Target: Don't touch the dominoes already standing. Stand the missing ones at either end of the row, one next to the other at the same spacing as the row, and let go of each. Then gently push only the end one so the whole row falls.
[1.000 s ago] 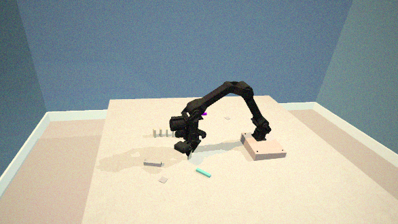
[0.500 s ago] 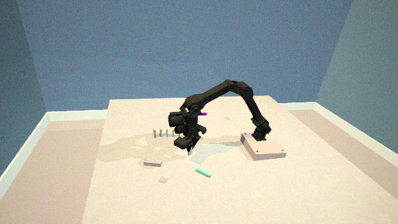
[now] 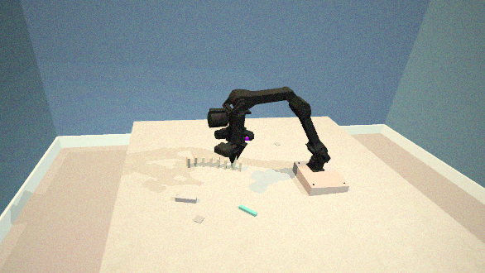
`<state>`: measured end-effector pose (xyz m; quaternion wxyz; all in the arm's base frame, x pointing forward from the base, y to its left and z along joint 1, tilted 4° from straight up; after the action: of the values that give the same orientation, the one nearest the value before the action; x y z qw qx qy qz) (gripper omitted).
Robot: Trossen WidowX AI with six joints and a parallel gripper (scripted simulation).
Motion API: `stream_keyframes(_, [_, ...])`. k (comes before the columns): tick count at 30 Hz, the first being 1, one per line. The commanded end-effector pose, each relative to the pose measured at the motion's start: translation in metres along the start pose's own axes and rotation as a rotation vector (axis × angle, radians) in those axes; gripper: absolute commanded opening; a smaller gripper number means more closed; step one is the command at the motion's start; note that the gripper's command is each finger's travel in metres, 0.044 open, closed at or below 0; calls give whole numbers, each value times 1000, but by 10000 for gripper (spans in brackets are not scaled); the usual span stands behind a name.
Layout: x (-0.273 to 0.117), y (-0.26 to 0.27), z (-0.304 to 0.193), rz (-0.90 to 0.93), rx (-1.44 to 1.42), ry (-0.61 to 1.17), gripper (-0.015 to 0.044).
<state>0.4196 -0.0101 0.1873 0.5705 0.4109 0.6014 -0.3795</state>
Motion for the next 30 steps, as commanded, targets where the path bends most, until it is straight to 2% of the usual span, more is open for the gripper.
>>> stream_keyframes(1, [-10, -36, 25, 3, -88, -9, 107])
stream_keyframes(11, [-5, -156, 63, -14, -430, -13, 107])
stream_keyframes(21, [-4, -158, 63, -15, -436, -12, 107])
stream_keyframes(30, [39, -155, 68, -22, -433, -9, 107])
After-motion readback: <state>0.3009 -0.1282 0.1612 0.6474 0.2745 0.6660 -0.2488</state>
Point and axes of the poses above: the point midway between the two fingers, 35 mm back from their tips, its own x axis out along the fingers, its own y axis across the jaws, z = x × y, the point moved 5 cm from there along -x, back along the fingers, and after that the axes turned 13 degrees about x, right-handed, at the moved point
